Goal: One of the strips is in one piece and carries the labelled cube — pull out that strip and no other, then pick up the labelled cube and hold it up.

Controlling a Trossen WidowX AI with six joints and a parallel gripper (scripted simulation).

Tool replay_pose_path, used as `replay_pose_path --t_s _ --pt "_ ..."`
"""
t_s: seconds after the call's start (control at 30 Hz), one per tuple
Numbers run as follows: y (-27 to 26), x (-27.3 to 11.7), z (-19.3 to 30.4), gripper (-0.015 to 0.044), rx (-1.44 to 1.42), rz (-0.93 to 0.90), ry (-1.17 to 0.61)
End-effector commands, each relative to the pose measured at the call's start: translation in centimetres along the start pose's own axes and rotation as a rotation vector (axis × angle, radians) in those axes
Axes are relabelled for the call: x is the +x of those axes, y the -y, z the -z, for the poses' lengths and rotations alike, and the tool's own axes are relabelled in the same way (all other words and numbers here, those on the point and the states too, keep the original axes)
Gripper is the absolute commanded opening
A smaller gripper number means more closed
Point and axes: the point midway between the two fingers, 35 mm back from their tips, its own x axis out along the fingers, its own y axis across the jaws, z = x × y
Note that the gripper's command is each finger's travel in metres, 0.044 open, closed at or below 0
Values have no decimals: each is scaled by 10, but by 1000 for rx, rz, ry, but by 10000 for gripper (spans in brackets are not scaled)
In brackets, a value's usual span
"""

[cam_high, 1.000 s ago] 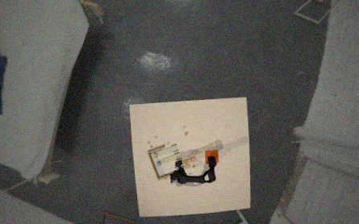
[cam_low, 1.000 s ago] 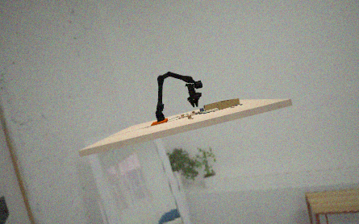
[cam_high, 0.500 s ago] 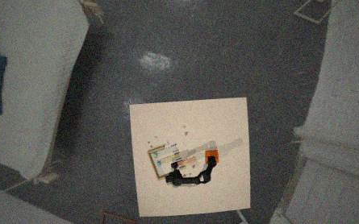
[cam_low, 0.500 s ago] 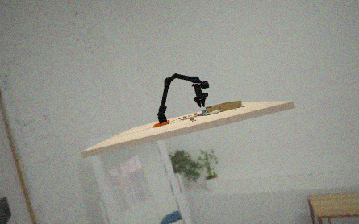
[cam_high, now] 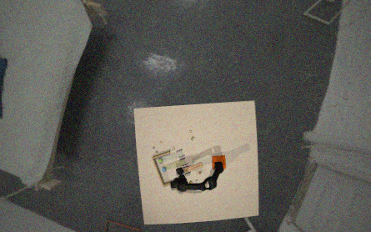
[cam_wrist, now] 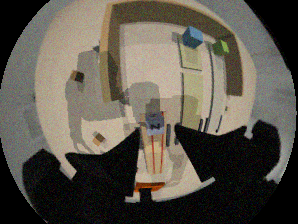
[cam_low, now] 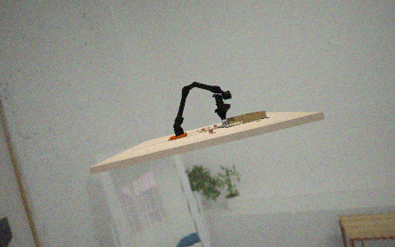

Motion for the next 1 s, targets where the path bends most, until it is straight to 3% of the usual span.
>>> replay_pose_path --t_s 0.0,0.77,0.9,0.97 --pt "-1 10 1 250 3 -4 -7" --pt "-1 39 3 250 3 -4 -8" --pt "0 36 2 145 6 -1 -5" --pt "0 36 2 132 6 -1 -5"
